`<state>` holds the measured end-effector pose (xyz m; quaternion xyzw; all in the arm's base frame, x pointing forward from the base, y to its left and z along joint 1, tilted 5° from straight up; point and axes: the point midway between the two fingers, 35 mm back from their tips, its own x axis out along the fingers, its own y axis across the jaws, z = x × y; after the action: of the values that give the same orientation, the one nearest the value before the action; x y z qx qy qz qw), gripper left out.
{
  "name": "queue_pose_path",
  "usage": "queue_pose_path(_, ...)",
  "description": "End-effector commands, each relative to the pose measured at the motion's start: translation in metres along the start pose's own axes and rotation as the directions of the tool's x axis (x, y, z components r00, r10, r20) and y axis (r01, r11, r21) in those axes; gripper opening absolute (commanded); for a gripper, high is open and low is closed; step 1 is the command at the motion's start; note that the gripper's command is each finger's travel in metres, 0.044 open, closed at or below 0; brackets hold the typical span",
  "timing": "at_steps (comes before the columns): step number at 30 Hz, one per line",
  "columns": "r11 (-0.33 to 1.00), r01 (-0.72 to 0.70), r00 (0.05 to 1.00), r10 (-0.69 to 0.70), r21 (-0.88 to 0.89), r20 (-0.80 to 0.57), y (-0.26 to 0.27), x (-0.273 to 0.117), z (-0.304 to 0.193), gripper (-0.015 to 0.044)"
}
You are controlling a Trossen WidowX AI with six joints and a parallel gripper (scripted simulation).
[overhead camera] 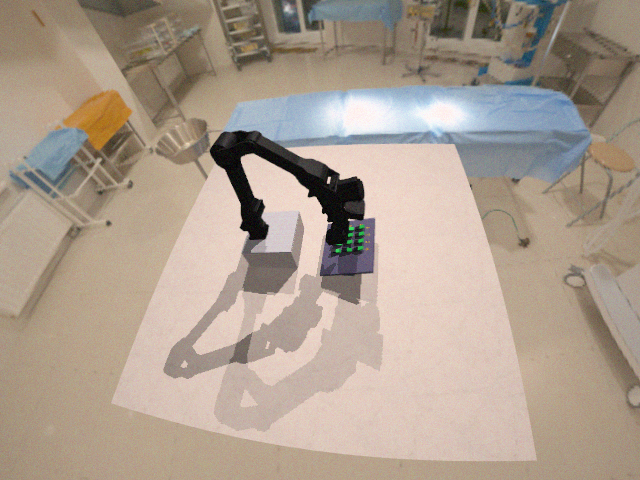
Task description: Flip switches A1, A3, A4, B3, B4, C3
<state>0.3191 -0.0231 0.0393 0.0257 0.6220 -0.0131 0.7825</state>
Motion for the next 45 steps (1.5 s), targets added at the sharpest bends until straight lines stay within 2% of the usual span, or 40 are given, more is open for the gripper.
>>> queue_pose_path(1,1.0,0.003,0.999,-0.003,0.005,-0.035,0.001,0.023,-0.006,0.0)
queue_pose_path(23,1.0,0.003,0.999,-0.003,0.005,-0.034,0.001,0.047,-0.007,0.0)
queue_pose_path(45,1.0,0.003,0.999,-0.003,0.005,-0.034,0.001,0.047,-0.007,0.0)
